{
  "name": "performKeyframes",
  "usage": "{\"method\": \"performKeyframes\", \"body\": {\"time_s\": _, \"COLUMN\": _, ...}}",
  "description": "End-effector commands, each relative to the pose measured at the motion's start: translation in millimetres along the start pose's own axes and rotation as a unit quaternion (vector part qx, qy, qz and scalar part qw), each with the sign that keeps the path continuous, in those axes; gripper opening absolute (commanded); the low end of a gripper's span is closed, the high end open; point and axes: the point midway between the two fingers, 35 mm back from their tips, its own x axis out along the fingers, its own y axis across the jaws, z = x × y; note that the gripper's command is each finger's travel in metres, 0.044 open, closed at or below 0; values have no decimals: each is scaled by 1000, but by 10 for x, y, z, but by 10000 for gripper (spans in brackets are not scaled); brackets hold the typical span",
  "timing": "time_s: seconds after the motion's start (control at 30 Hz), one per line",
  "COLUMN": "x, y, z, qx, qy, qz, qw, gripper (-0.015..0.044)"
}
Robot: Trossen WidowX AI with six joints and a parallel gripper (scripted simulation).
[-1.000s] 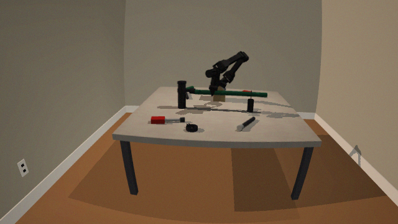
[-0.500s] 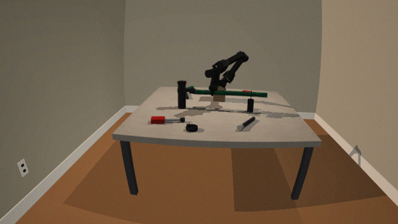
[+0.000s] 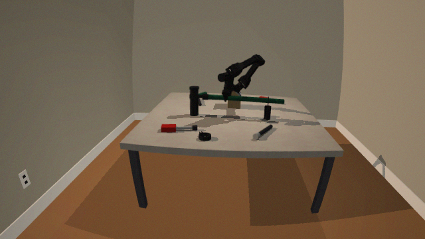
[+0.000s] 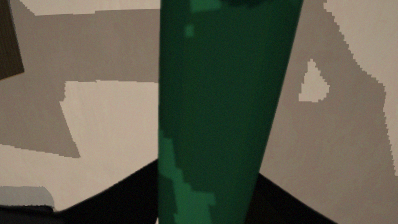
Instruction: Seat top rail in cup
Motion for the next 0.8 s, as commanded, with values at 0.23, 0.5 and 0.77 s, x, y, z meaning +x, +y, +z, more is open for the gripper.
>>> {"method": "performKeyframes", "body": {"time_s": 0.23, "x": -59, "y": -46, "z": -91, "qx": 0, "qy": 8, "qz": -7, "qw": 1000, "gripper": 0}}
{"method": "performKeyframes", "body": {"time_s": 0.5, "x": -56, "y": -52, "z": -120, "qx": 0, "qy": 8, "qz": -7, "qw": 1000, "gripper": 0}}
{"method": "performKeyframes", "body": {"time_s": 0.77, "x": -52, "y": -60, "z": -149, "qx": 0, "qy": 8, "qz": -7, "qw": 1000, "gripper": 0}}
